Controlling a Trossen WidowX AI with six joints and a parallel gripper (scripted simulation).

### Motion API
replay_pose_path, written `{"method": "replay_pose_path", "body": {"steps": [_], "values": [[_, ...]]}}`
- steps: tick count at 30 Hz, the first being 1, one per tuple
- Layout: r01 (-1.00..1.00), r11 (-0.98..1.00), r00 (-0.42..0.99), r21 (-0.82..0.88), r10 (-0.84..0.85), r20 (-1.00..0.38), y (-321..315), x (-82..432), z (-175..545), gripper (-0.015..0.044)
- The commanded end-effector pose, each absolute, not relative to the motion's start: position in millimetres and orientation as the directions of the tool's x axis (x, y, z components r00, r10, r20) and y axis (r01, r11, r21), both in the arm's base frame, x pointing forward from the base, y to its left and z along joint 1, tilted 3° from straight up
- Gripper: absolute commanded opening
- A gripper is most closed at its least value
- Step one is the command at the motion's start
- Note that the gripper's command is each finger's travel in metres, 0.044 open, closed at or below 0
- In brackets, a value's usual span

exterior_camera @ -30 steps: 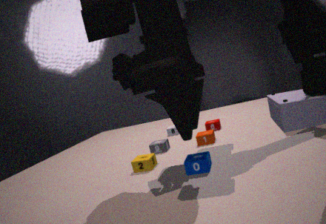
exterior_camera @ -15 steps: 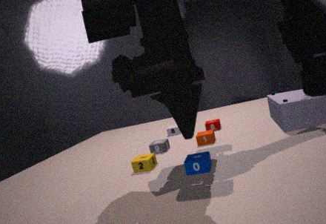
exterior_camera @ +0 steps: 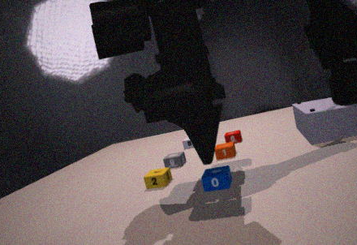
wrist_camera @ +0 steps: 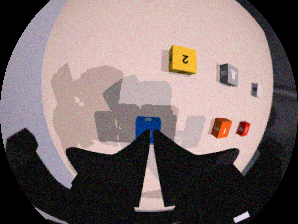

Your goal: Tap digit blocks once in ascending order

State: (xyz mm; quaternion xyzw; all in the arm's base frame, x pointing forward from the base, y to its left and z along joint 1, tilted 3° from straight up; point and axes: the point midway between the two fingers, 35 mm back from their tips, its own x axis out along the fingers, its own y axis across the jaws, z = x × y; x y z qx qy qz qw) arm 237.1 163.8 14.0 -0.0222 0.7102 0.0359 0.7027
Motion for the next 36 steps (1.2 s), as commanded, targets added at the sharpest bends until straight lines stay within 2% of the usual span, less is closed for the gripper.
{"method": "replay_pose_path", "body": {"steps": [1,13,16,22,28,36], "values": [[-0.076,0.997,-0.022,0.015,0.013,-1.000,162.1,233.6,3.6,0.0020],[-0.076,0.997,-0.023,0.015,0.013,-1.000,162.0,233.2,-1.9,0.0020],[-0.077,0.997,-0.021,0.015,0.014,-1.000,162.0,234.4,24.9,0.0020],[-0.076,0.997,-0.022,0.015,0.013,-1.000,161.9,234.5,30.8,0.0020],[-0.076,0.997,-0.022,0.015,0.013,-1.000,161.0,236.4,106.6,0.0020],[-0.076,0.997,-0.021,0.014,0.013,-1.000,152.1,239.4,109.3,0.0020]]}}
